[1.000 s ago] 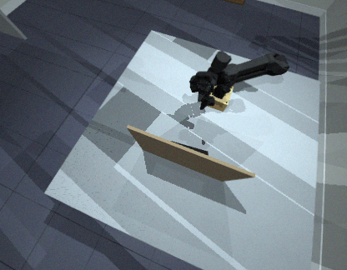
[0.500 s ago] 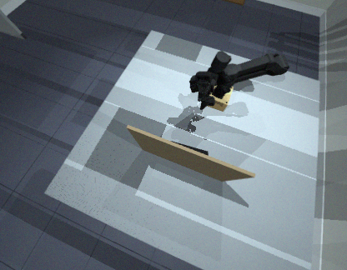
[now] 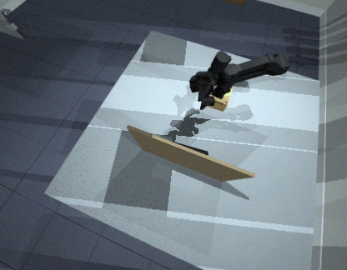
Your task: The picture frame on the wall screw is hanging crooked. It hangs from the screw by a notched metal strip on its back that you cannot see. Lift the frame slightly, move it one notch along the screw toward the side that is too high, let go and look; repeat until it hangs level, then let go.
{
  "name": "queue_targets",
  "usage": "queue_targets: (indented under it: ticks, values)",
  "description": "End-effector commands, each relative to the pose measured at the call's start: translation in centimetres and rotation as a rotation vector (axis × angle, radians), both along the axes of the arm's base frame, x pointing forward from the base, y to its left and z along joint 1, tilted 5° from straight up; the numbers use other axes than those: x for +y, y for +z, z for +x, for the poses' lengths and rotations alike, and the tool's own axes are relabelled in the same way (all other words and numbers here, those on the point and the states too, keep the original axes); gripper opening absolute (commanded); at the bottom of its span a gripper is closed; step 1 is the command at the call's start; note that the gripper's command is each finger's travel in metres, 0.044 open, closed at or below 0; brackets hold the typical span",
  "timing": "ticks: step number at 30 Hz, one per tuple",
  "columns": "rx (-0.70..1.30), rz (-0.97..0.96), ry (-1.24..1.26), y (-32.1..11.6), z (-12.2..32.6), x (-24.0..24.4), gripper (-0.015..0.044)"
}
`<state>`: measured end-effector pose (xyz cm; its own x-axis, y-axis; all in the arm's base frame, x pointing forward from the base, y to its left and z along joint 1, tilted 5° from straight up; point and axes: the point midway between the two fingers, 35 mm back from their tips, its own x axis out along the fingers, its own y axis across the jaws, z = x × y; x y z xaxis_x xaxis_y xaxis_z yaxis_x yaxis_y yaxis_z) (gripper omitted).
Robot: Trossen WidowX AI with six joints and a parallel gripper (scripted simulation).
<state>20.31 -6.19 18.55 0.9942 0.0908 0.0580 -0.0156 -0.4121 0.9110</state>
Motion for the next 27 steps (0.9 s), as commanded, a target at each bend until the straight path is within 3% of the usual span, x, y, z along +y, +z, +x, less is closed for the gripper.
queue_targets:
  ticks: [1, 14, 27]
  values:
    - [0.001, 0.005, 0.003, 0.0, 0.0, 0.0, 0.026]
    - [-0.001, -0.001, 0.0, 0.1, 0.1, 0.0, 0.026]
    - [-0.018, -0.083, 0.007, 2.9, 6.3, 2.3, 0.026]
